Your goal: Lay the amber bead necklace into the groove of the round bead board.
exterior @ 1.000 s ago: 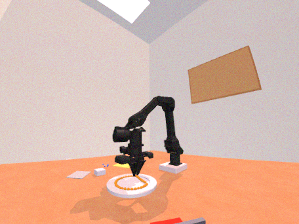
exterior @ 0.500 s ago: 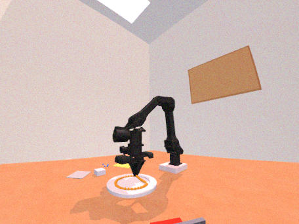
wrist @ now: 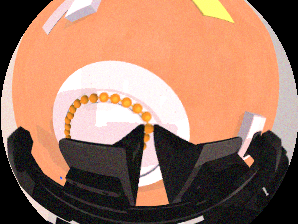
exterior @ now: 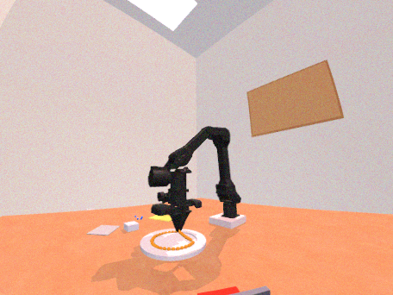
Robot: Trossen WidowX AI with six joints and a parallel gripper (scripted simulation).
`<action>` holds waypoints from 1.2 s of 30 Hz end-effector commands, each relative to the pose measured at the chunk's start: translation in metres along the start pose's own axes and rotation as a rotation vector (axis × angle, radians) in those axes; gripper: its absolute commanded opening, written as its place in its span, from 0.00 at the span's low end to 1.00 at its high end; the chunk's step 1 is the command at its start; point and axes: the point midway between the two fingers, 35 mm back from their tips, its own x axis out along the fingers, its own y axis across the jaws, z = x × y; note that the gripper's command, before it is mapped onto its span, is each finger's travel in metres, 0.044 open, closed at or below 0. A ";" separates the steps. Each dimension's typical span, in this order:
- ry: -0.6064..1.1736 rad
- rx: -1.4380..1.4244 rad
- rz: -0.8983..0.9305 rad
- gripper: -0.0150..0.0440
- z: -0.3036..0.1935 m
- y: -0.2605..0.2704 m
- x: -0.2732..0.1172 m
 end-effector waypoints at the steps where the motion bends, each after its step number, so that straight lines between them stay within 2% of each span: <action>1: -0.001 0.007 0.005 0.25 0.000 0.001 -0.004; 20: -0.001 0.007 0.004 0.25 0.003 -0.006 0.005; 36: -0.001 0.008 0.004 0.97 0.003 -0.006 -0.004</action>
